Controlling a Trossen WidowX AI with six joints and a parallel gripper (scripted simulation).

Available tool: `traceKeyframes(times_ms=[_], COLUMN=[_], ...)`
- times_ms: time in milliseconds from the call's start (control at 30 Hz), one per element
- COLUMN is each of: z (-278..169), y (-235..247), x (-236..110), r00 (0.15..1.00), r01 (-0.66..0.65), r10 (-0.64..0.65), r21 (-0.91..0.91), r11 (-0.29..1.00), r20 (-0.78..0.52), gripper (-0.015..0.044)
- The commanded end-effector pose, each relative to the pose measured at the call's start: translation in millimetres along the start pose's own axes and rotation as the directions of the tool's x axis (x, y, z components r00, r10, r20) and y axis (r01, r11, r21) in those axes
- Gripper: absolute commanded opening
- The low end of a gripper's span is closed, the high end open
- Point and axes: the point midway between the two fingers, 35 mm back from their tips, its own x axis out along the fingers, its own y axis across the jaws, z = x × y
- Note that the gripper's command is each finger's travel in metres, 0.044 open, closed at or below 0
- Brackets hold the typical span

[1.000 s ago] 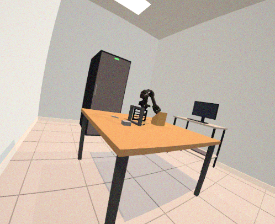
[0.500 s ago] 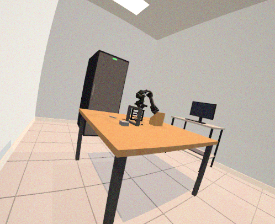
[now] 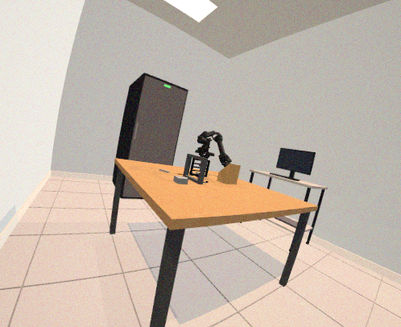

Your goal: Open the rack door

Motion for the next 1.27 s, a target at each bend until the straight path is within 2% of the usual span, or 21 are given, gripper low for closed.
traceKeyframes(times_ms=[0, 233, 267, 1233], z=[0.1, 0.1, 0.1, 2.5], y=[-1.0, -1.0, -1.0, 0.2], x=[-0.5, -0.5, -0.5, -37.9], r00=[1.0, 1.0, 1.0, 1.0], r01=[0.005, 0.005, 0.005, -0.004], r10=[-0.005, -0.005, -0.005, 0.004], r21=[-0.012, -0.012, -0.012, -0.012], r11=[1.0, 1.0, 1.0, 1.0], r20=[0.001, 0.001, 0.001, 0.001], gripper=[0.0098, 0.0282, 0.0292, 0.0292])
